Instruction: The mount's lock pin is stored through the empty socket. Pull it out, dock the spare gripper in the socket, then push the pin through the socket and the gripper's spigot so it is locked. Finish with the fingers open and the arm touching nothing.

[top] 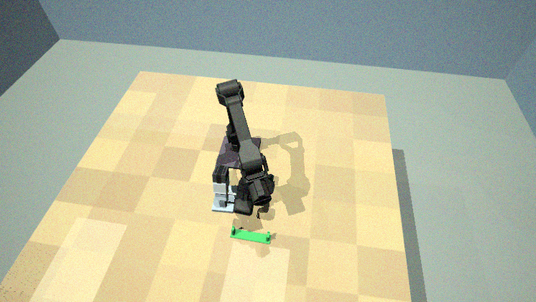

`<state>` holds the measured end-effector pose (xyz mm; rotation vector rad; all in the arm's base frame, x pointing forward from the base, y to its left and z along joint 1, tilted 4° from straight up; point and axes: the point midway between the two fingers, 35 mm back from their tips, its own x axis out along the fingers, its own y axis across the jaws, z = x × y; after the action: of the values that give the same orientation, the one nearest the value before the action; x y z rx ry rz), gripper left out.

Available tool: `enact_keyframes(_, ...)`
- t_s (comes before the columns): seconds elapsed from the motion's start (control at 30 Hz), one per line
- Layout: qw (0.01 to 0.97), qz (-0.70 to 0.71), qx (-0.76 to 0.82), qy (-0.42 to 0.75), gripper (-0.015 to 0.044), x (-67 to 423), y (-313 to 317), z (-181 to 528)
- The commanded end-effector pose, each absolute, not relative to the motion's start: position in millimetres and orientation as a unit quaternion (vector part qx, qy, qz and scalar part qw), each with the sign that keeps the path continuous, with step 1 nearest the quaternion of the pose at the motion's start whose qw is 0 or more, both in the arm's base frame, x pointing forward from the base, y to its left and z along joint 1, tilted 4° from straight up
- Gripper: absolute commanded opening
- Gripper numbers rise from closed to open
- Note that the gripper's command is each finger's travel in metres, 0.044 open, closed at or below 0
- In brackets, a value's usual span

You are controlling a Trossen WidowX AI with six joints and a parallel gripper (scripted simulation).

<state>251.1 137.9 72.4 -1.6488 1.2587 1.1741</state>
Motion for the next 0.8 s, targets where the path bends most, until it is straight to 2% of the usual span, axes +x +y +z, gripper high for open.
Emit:
enact_keyframes(0.0,0.369,0.457,-0.644,0.491,0.0,252,134,72)
enact_keyframes(0.77,0.367,0.459,-0.643,0.492,0.0,256,121,73)
